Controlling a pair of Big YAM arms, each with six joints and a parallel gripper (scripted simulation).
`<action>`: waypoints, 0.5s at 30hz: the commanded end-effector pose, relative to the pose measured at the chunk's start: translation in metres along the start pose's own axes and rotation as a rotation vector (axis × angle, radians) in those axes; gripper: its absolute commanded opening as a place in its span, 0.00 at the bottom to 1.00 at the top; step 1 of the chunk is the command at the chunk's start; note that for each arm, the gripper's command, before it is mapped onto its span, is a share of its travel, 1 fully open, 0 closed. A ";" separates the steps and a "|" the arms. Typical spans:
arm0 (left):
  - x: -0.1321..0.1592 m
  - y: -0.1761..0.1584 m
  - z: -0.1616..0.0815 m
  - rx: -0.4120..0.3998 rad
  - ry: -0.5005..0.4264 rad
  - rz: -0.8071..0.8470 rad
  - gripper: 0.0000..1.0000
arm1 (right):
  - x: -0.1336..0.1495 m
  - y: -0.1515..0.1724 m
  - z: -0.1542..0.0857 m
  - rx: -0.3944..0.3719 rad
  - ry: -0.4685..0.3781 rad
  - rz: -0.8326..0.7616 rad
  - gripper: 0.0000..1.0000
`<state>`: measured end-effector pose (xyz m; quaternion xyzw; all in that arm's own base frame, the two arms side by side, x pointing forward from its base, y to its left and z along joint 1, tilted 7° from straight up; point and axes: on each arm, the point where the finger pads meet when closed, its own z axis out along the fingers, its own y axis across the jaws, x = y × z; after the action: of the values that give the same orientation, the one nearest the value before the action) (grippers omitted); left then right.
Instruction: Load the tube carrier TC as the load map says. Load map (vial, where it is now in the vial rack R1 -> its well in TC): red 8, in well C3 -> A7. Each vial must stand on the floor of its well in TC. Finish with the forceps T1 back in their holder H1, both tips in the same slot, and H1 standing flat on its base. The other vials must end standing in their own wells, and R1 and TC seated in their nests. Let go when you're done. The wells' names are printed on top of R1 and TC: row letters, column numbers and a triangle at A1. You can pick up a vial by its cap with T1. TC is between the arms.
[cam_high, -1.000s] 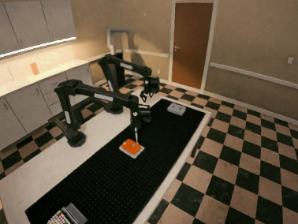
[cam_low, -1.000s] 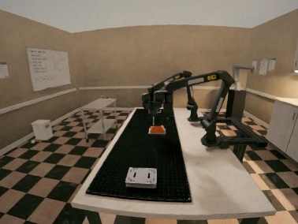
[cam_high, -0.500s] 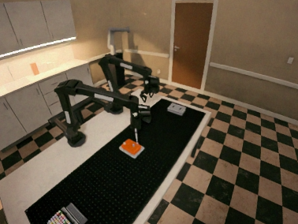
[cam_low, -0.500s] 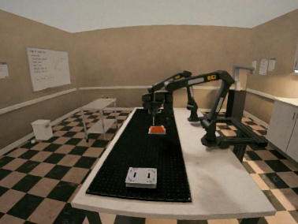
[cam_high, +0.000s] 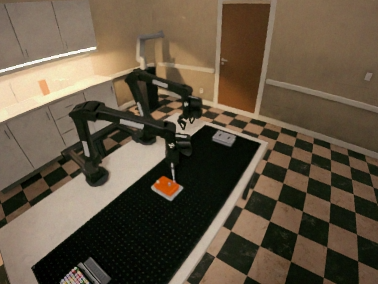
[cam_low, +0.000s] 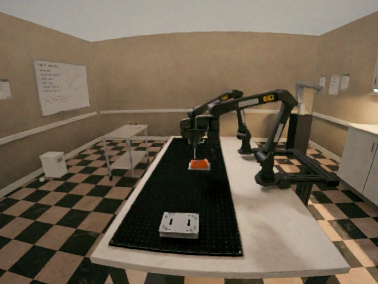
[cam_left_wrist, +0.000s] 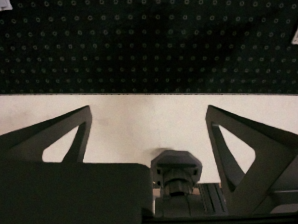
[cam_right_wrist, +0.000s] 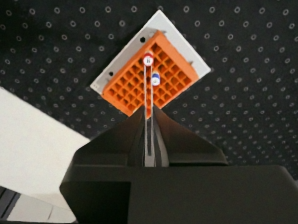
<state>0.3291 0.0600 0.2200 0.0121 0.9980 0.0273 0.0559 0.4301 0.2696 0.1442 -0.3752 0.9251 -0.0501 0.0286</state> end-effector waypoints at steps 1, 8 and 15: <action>-0.020 0.005 -0.017 -0.005 -0.032 0.010 1.00 | -0.001 -0.004 0.010 0.002 0.010 -0.001 0.07; -0.020 0.005 -0.017 -0.005 -0.032 0.010 1.00 | -0.001 -0.005 0.011 0.002 0.009 -0.001 0.07; -0.020 0.005 -0.017 -0.005 -0.032 0.010 1.00 | 0.000 -0.005 0.013 0.002 0.011 -0.001 0.07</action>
<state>0.3291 0.0600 0.2200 0.0121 0.9980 0.0273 0.0559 0.4304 0.2695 0.1417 -0.3753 0.9251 -0.0501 0.0287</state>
